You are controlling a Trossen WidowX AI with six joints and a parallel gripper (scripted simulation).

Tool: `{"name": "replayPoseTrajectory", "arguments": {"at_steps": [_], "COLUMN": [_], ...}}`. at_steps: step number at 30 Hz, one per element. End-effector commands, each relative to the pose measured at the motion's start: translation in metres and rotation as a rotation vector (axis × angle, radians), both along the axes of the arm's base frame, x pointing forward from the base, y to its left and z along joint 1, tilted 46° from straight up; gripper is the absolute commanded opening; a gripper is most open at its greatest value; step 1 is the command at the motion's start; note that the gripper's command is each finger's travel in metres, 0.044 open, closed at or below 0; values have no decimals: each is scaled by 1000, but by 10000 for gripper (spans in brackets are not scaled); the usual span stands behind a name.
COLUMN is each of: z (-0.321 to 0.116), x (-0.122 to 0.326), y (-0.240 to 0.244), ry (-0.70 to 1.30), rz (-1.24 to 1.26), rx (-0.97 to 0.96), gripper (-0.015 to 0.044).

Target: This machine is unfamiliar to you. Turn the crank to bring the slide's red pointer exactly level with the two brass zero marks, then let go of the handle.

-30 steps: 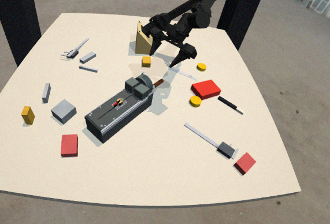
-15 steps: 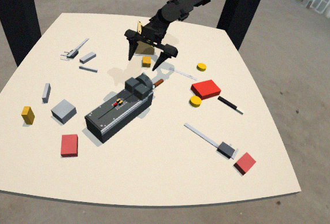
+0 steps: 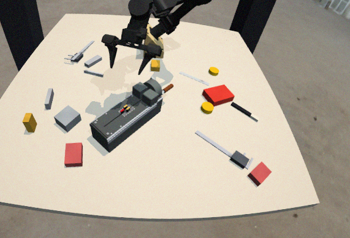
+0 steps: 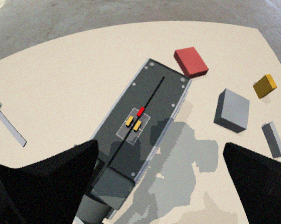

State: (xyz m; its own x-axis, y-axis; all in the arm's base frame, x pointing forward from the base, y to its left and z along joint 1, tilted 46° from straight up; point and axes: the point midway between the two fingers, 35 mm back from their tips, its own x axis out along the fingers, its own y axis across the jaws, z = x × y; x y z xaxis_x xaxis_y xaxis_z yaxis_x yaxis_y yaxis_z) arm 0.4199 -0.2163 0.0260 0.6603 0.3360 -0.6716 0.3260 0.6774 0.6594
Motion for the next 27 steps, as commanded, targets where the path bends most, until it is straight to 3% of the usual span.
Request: {"name": "replayPoseTrajectory", "arguments": {"at_steps": [1,6,27], "z": [-13,-33,-30], "x": [4,7,7], "y": [16,37,34], "ry": [-13,-14,-14], "rz": [26,25,26], "rx": [5,7,6], "gripper": [440,440,440]}}
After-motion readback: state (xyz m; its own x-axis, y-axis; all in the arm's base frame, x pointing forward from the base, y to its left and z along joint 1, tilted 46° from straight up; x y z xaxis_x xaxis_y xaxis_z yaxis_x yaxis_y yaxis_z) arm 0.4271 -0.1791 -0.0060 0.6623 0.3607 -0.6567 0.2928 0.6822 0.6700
